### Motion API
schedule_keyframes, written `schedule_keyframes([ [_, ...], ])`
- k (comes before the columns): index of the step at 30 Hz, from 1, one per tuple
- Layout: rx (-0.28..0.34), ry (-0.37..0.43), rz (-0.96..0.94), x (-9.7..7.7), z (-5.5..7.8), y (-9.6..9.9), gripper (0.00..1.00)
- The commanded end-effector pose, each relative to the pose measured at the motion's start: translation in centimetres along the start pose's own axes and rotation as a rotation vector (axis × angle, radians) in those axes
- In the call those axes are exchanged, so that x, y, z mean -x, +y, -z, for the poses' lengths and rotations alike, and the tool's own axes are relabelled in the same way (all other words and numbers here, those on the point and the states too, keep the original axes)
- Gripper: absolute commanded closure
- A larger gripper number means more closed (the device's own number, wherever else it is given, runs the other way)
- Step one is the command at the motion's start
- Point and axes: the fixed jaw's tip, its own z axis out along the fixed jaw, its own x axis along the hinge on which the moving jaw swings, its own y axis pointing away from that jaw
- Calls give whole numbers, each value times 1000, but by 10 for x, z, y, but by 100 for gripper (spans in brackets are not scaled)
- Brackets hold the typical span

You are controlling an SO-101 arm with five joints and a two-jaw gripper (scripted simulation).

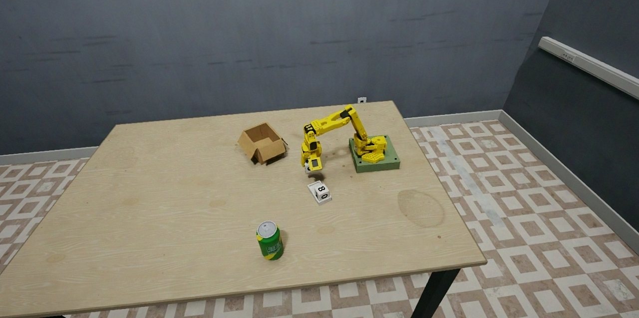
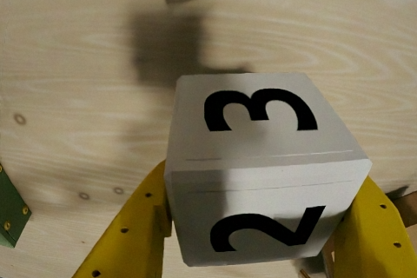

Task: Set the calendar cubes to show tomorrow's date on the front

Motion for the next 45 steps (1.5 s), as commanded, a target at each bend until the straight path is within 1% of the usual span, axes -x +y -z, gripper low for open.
schedule_keyframes([
  [1, -27, -11, -150, -32, 2, -3, 100],
  [5, -25, -16, -320, -69, -1, 3, 100],
  [8, -24, -21, -454, -96, -3, 12, 100],
  [10, -24, -21, -454, -96, -3, 12, 100],
  [16, -21, -29, -718, -144, -9, 41, 100],
  [19, -20, -33, -837, -162, -11, 57, 100],
  [22, -19, -37, -941, -176, -14, 73, 100],
  [25, -18, -40, -1028, -185, -16, 87, 100],
  [27, -18, -40, -1028, -185, -16, 87, 100],
  [31, -17, -42, -1111, -194, -18, 101, 100],
  [34, -16, -44, -1149, -197, -19, 108, 100],
  [38, -16, -44, -1173, -199, -19, 112, 100],
  [45, -16, -45, -1177, -199, -19, 113, 100],
])
